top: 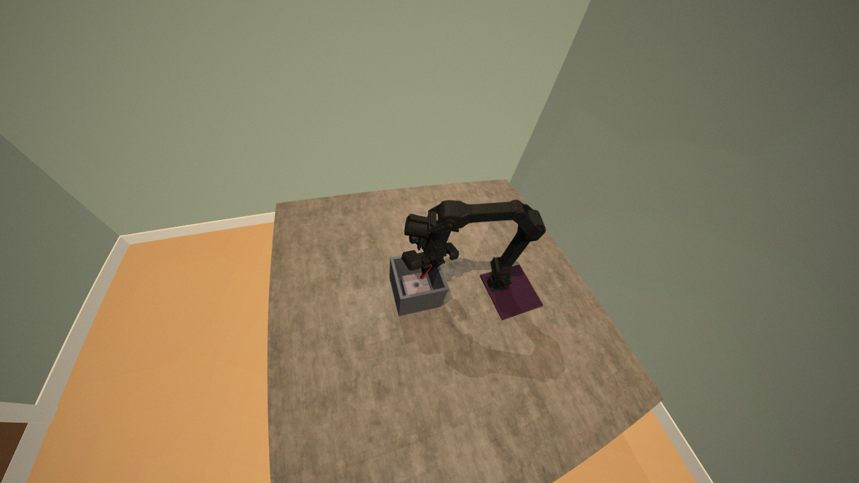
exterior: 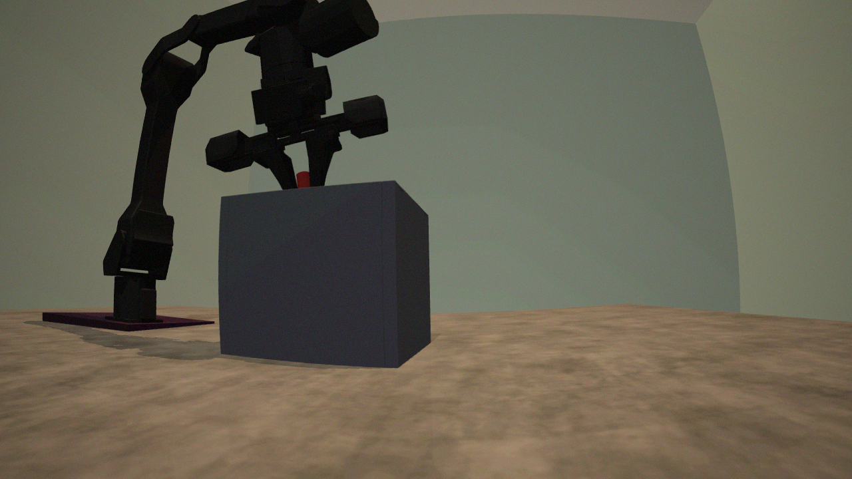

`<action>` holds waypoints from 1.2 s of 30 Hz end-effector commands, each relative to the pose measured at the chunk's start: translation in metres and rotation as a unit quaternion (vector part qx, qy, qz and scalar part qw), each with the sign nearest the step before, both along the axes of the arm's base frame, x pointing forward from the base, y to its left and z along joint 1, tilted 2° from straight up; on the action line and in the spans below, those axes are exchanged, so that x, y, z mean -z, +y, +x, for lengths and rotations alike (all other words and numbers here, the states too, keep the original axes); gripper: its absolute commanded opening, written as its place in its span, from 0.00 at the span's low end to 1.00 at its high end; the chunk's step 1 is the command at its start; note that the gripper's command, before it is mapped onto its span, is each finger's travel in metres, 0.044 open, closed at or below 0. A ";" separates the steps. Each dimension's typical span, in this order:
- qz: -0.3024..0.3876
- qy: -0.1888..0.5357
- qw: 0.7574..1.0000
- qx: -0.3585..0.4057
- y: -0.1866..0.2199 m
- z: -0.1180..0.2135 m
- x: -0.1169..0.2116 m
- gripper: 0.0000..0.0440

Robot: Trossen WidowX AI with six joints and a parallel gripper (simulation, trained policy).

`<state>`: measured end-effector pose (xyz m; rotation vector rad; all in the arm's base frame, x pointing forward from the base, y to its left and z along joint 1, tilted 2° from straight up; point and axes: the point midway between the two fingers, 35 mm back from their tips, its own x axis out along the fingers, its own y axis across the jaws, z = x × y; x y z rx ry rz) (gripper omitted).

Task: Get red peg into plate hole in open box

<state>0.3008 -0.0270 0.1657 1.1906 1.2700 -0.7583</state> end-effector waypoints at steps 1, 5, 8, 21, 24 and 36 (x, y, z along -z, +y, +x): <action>0.009 0.006 1.000 -0.010 0.001 0.005 0.012 0.00; 0.016 0.007 1.000 -0.021 0.004 0.010 0.020 0.00; 0.020 0.005 0.999 -0.030 0.006 0.014 0.026 0.00; 0.022 0.014 0.997 -0.072 0.010 0.023 0.058 0.00; 0.021 0.017 0.996 -0.081 0.011 0.023 0.065 0.02; 0.018 0.037 0.993 -0.111 0.011 0.018 0.095 0.08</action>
